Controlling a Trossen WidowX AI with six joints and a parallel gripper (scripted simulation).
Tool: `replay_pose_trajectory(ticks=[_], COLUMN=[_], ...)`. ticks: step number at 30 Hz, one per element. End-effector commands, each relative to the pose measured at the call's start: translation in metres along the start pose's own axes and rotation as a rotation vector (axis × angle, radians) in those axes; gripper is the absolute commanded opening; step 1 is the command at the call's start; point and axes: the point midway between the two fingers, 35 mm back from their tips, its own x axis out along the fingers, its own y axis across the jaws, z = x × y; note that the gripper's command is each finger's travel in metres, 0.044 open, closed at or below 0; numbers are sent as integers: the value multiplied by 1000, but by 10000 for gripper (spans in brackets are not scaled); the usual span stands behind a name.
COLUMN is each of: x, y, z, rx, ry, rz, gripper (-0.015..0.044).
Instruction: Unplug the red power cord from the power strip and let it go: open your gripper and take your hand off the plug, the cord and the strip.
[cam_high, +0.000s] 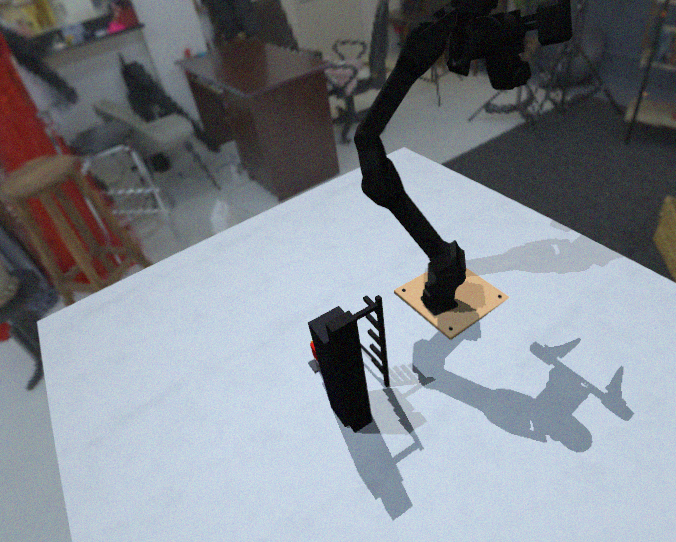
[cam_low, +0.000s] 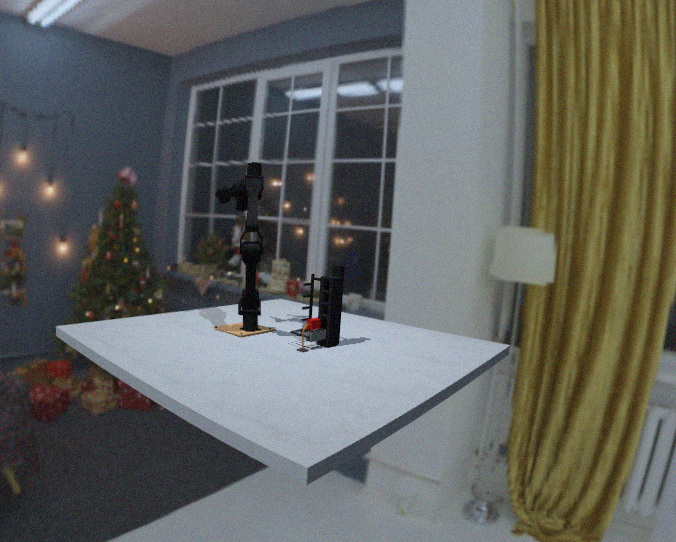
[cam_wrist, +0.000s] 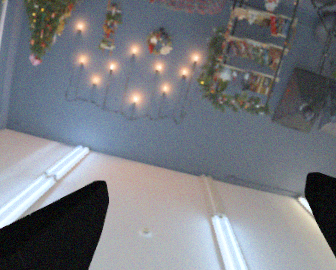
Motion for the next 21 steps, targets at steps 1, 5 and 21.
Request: replay_pose_trajectory(ticks=[1,5,21], x=[0,3,-44], y=[1,17,144], z=[0,10,97], rx=[0,-11,-52], ry=[-2,-44,-430], rz=[3,79,644], gripper=[374,269,160])
